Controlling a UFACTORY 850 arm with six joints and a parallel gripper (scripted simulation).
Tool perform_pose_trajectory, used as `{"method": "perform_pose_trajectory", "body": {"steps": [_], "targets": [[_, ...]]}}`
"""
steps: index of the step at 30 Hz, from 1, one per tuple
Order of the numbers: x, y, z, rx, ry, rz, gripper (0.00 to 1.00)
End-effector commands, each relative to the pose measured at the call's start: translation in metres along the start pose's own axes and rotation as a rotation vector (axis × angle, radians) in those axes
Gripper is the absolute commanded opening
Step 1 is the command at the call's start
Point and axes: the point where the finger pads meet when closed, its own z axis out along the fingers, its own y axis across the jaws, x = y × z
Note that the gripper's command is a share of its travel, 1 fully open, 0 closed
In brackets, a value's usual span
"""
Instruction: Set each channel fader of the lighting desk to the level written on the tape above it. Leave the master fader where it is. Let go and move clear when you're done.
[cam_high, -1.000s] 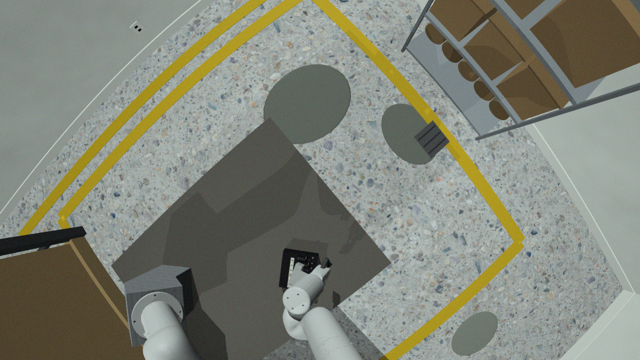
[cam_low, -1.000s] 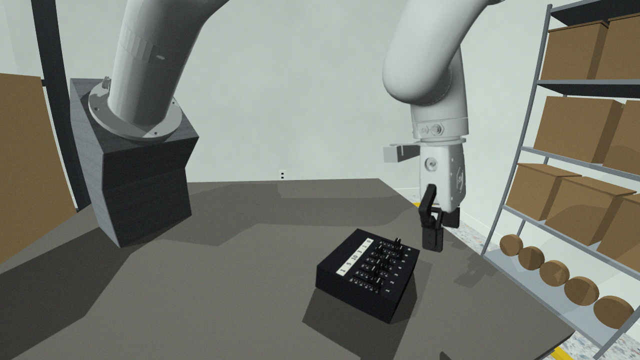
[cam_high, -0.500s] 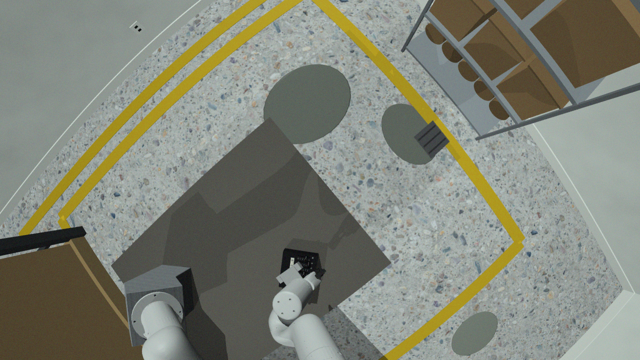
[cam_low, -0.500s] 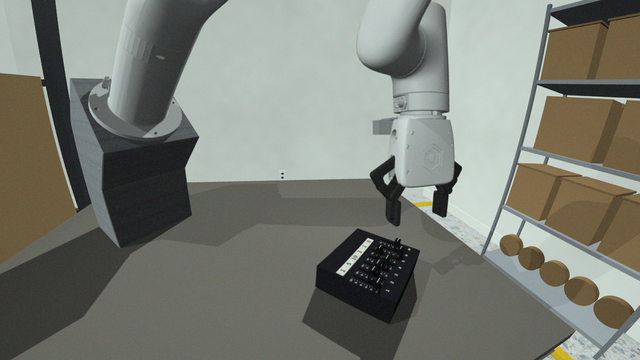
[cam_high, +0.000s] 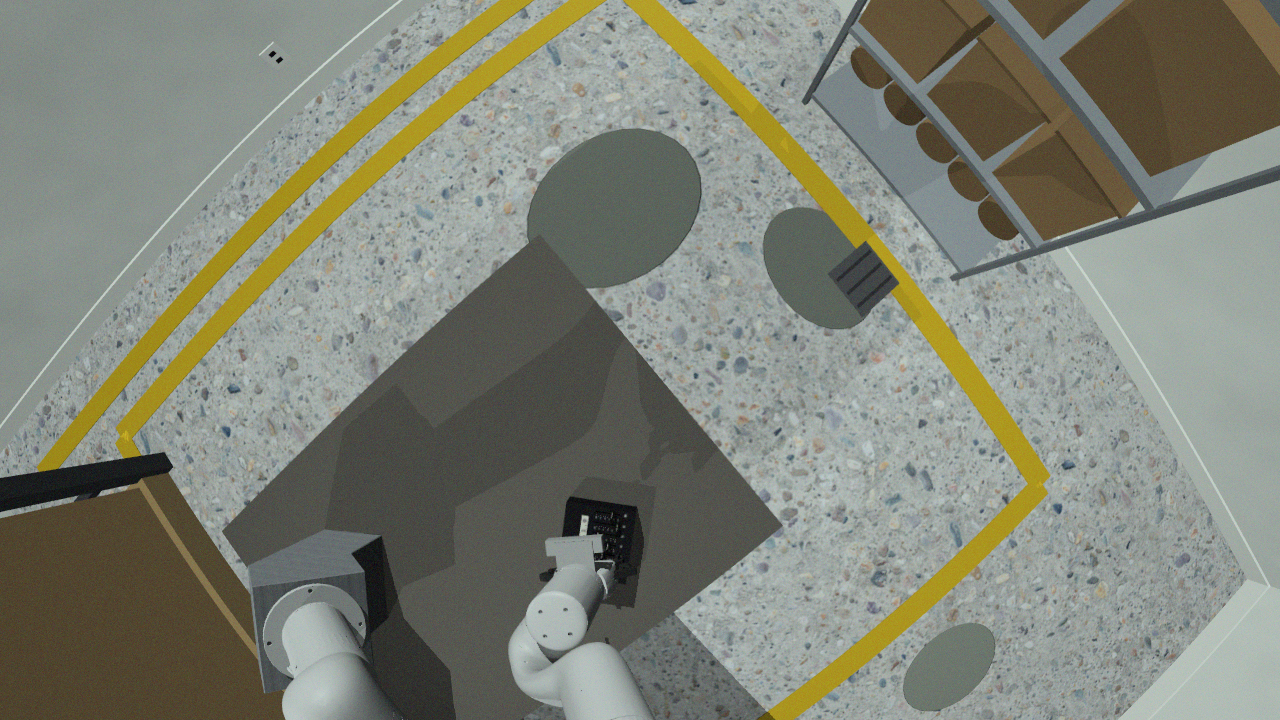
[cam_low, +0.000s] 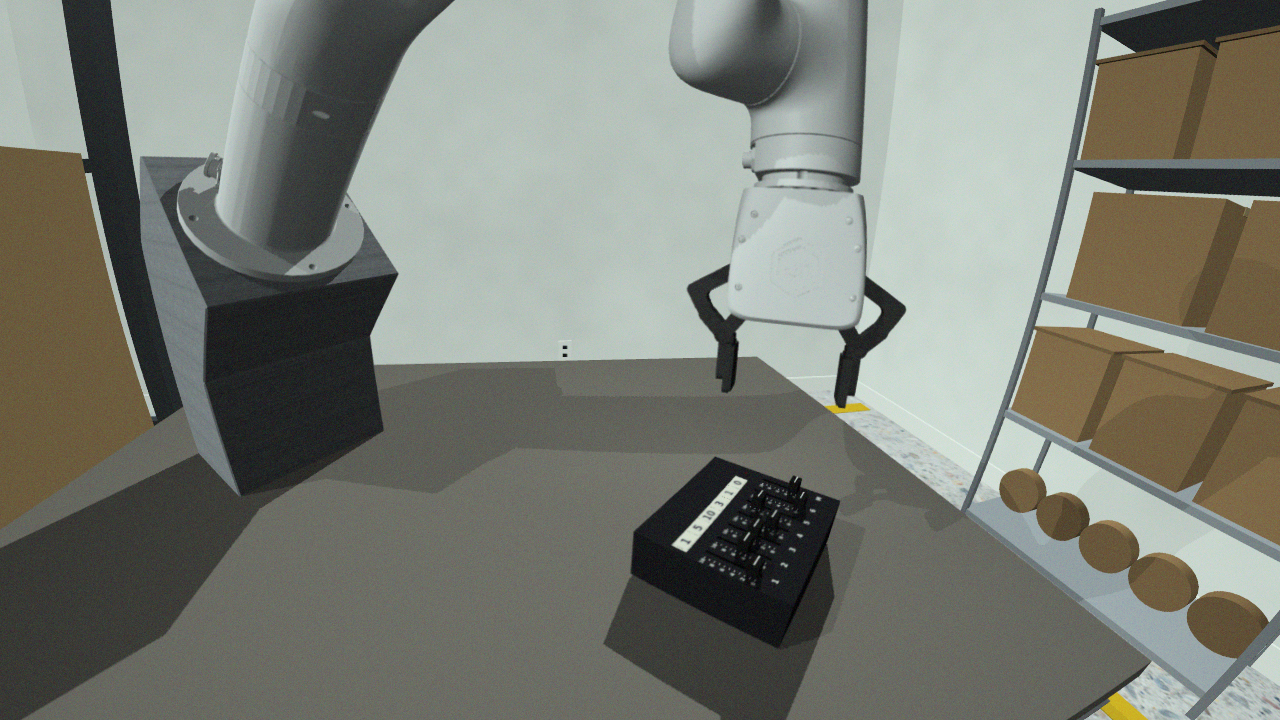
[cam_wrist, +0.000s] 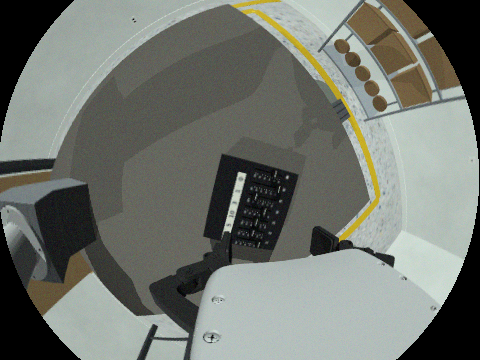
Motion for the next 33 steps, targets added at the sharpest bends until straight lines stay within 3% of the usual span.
{"method": "perform_pose_trajectory", "body": {"steps": [1,7,8,20,25,33], "targets": [[-0.001,-0.008,-0.007,0.025,0.017,0.278,1.00],[-0.001,-0.008,-0.007,0.047,0.021,0.428,1.00],[-0.001,-0.008,-0.007,0.061,0.025,0.540,1.00],[-0.001,-0.007,-0.005,0.091,0.061,0.946,1.00],[-0.002,-0.005,-0.002,0.087,0.064,0.857,1.00],[-0.006,0.003,0.016,0.076,0.065,0.477,1.00]]}}
